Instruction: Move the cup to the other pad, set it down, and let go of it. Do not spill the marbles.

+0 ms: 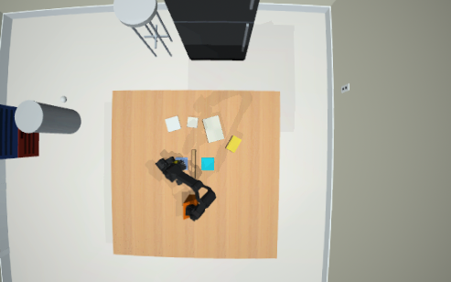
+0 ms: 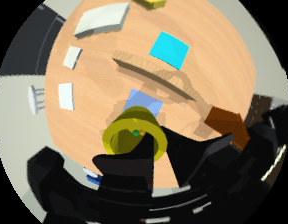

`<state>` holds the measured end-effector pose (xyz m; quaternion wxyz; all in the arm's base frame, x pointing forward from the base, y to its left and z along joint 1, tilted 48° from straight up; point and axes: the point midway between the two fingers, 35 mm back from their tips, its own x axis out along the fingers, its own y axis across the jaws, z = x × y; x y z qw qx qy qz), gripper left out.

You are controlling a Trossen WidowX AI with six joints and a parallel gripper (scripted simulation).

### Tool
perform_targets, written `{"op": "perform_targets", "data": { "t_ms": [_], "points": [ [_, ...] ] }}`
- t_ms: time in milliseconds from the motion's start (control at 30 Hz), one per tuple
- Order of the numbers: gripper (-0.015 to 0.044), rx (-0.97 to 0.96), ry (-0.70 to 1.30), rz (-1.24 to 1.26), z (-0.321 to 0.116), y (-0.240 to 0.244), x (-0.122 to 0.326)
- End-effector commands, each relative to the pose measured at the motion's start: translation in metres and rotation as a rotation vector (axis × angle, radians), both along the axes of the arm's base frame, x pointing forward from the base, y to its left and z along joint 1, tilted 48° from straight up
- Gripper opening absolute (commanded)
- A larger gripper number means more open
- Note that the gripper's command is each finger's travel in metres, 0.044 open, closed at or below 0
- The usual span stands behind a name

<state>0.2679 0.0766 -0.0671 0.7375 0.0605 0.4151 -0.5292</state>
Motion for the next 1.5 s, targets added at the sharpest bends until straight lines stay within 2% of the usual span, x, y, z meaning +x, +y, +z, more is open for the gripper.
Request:
{"op": "perform_targets", "data": {
  "t_ms": [0, 700, 1467],
  "points": [
    [0.0, 0.003, -0.004, -0.006, 0.009, 0.01, -0.001],
    [0.0, 0.001, -0.003, 0.002, 0.008, 0.006, 0.0],
    [0.0, 0.0, -0.003, -0.005, 0.044, -0.023, 0.003]
  ]
}}
